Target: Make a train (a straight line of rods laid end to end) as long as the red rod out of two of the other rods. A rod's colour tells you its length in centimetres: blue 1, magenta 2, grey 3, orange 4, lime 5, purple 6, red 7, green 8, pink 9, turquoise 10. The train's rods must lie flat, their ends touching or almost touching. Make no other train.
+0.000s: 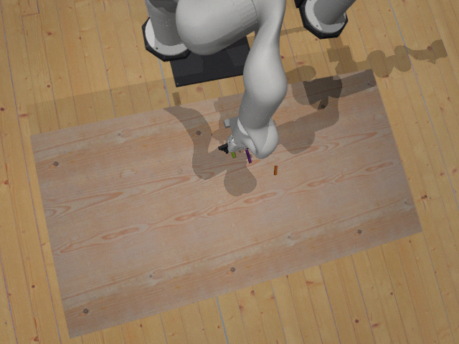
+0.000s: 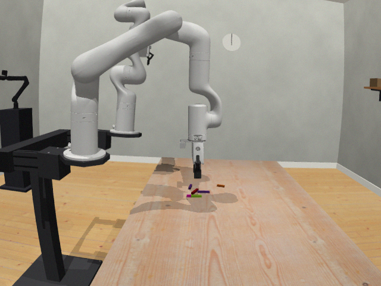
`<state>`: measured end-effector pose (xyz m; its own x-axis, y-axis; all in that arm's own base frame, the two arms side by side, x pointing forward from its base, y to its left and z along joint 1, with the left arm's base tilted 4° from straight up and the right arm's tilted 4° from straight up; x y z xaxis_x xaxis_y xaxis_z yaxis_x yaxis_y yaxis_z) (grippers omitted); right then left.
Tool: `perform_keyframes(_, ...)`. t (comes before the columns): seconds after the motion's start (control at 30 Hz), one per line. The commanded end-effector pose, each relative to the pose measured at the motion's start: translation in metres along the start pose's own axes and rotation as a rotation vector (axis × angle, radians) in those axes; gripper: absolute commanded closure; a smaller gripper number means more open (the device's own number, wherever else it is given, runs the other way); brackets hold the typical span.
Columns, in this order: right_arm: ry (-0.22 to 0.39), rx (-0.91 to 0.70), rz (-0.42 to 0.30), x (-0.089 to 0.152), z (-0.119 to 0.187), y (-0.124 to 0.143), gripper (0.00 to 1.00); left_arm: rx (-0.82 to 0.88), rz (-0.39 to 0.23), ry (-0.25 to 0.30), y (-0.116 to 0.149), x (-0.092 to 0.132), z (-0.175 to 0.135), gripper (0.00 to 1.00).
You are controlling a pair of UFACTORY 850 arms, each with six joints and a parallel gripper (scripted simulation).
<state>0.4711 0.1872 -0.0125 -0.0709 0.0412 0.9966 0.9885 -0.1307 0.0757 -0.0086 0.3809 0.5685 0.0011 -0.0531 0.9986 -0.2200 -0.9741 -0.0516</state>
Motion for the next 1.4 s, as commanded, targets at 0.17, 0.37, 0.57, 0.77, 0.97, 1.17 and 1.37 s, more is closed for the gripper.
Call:
perform_keyframes(0.17, -0.017, 0.001, 0.023, 0.001, 0.002, 0.003, 0.00, 0.000, 0.002, 0.000, 0.000, 0.001, 0.000, 0.00)
perform_keyframes(0.37, -0.017, 0.001, 0.023, 0.009, 0.002, 0.003, 0.00, 0.000, 0.002, 0.000, 0.000, 0.001, 0.000, 0.00)
perform_keyframes(0.57, -0.017, 0.001, 0.023, 0.022, 0.002, 0.003, 0.00, 0.000, 0.002, 0.000, 0.000, 0.001, 0.000, 0.00)
perform_keyframes(0.77, -0.017, 0.001, 0.023, 0.051, 0.003, 0.004, 0.00, 0.000, 0.002, 0.000, 0.000, 0.001, 0.000, 0.00)
perform_keyframes(0.97, -0.017, 0.001, 0.023, 0.079, 0.003, 0.005, 0.00, 0.000, 0.002, 0.000, 0.000, 0.001, 0.000, 0.00)
perform_keyframes(1.17, -0.017, 0.001, 0.023, 0.085, 0.003, 0.005, 0.00, 0.000, 0.002, 0.000, 0.000, 0.001, 0.000, 0.00)
perform_keyframes(1.37, -0.017, 0.001, 0.023, 0.085, 0.003, 0.005, 0.00, 0.000, 0.002, 0.000, 0.000, 0.001, 0.000, 0.00)
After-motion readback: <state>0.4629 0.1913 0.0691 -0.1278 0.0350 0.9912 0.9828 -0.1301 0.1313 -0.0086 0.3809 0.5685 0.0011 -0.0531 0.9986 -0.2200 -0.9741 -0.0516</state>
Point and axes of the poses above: on each arm, the point where the finger pads meet when closed, its own x axis back along the fingers, its own z axis across the jaws, y = z × x, the point moved 8 cm from there along x, back along the fingers, and after that the axes turned 14 degrees about -x, right-handed, at the moved point
